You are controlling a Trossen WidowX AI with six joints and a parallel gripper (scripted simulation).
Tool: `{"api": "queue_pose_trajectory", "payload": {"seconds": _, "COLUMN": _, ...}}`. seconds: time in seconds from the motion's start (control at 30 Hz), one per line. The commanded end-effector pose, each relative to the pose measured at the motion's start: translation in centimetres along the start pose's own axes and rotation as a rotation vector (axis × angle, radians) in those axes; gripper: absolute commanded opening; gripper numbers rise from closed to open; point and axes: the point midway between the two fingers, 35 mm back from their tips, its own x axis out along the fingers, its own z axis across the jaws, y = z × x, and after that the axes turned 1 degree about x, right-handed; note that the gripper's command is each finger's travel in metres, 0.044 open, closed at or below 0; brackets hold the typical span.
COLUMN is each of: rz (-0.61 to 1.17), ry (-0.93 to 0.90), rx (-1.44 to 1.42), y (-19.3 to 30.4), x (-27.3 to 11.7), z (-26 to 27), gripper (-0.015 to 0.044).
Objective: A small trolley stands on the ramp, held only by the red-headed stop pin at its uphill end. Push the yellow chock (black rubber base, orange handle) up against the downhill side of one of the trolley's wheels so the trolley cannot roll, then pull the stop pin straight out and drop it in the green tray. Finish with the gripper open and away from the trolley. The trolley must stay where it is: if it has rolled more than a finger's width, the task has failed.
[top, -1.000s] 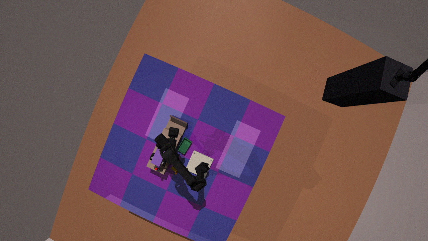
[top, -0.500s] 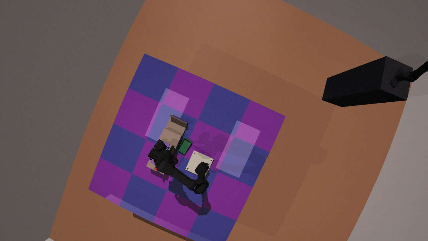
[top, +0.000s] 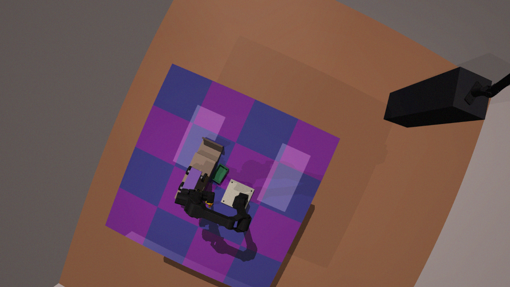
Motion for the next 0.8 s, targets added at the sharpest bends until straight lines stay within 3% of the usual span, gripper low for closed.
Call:
{"api": "queue_pose_trajectory", "payload": {"seconds": 0.0, "rz": 0.002, "ry": -0.014, "rx": -0.178, "y": -1.3, "x": 0.2, "z": 0.6, "gripper": 0.0190}}
{"api": "queue_pose_trajectory", "payload": {"seconds": 0.6, "rz": -0.166, "ry": -0.158, "rx": -1.123, "y": -11.5, "x": 2.0, "z": 5.9, "gripper": 0.0190}}
{"api": "queue_pose_trajectory", "payload": {"seconds": 0.77, "rz": -0.173, "ry": -0.163, "rx": -1.158, "y": -11.8, "x": 2.0, "z": 6.1, "gripper": 0.0190}}
